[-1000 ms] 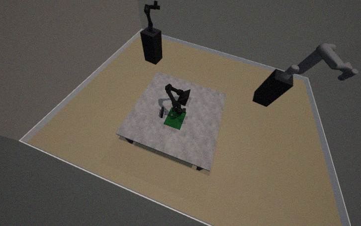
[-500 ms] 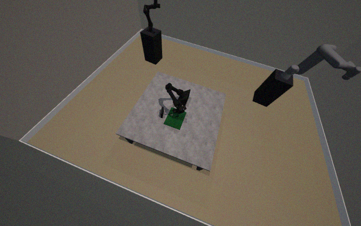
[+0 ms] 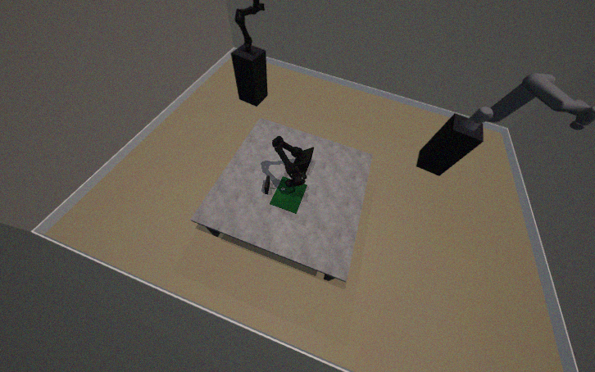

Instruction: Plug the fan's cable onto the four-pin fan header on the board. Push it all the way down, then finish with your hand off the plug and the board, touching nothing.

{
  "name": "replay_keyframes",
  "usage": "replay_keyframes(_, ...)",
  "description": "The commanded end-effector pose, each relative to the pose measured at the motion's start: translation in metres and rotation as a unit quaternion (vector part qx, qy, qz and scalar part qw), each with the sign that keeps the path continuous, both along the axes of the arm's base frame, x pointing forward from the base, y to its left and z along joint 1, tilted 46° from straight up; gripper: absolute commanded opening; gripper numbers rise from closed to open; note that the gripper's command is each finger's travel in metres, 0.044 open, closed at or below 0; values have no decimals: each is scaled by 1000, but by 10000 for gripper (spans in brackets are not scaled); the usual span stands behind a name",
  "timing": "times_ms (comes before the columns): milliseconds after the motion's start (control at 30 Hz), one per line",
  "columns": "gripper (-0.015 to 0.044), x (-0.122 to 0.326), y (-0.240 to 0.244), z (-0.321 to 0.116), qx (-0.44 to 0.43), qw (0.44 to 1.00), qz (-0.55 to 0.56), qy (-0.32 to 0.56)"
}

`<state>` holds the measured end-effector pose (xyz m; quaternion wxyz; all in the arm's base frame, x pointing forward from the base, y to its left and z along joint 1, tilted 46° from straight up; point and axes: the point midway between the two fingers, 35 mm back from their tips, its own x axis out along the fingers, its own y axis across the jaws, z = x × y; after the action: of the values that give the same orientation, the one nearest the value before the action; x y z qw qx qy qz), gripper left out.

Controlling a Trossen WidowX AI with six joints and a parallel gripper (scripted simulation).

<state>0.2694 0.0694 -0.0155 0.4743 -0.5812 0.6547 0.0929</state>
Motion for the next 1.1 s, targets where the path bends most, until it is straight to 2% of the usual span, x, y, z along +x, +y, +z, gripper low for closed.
replay_keyframes(0, 0, -5, -4, -5, 19, 1000, -5, 17)
replay_keyframes(1067, 0, -19, -23, -38, 220, 972, -22, 72)
